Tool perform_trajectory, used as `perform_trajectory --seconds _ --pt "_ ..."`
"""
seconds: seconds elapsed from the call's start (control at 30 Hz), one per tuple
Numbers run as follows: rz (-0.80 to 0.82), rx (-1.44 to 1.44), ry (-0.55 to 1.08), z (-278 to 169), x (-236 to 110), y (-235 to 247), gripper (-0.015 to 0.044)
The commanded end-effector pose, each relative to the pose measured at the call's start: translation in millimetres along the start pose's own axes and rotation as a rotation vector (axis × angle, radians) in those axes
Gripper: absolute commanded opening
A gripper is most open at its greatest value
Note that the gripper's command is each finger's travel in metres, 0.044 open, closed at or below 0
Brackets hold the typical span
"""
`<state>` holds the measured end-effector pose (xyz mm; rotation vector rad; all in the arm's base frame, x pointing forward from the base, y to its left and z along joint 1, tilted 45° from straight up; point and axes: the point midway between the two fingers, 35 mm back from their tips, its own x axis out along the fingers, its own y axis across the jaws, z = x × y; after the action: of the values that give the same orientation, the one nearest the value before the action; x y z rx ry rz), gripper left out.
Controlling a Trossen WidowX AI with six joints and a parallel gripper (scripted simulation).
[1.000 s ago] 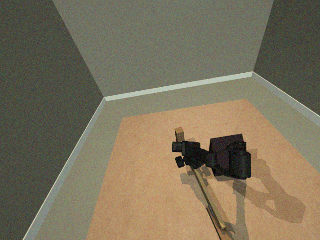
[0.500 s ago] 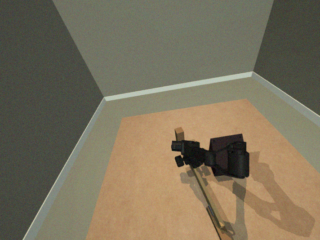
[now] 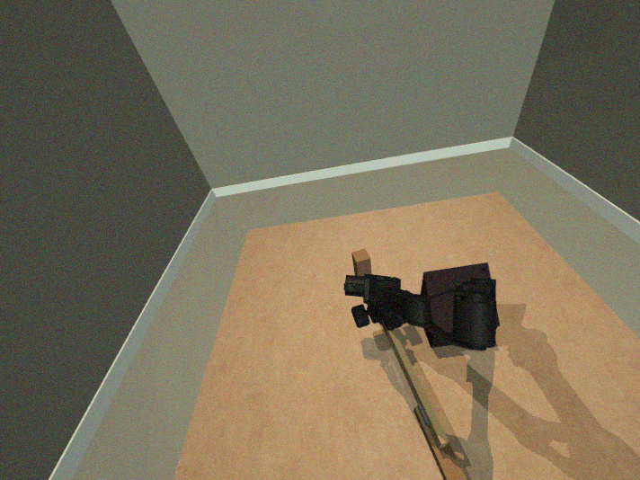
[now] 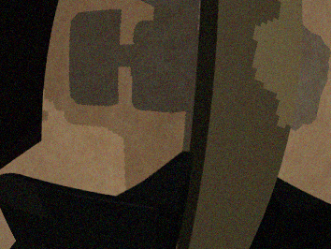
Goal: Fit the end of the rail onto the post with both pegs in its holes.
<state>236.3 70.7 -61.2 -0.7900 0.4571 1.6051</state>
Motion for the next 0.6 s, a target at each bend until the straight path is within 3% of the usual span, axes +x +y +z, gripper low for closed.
perform_trajectory --seconds 0.0,0.57 --pt "-0.008 -0.004 0.003 -2.6 -1.7 -2.8 0.0" --pt "-0.008 -0.004 0.004 -7.7 -2.5 -2.8 0.0"
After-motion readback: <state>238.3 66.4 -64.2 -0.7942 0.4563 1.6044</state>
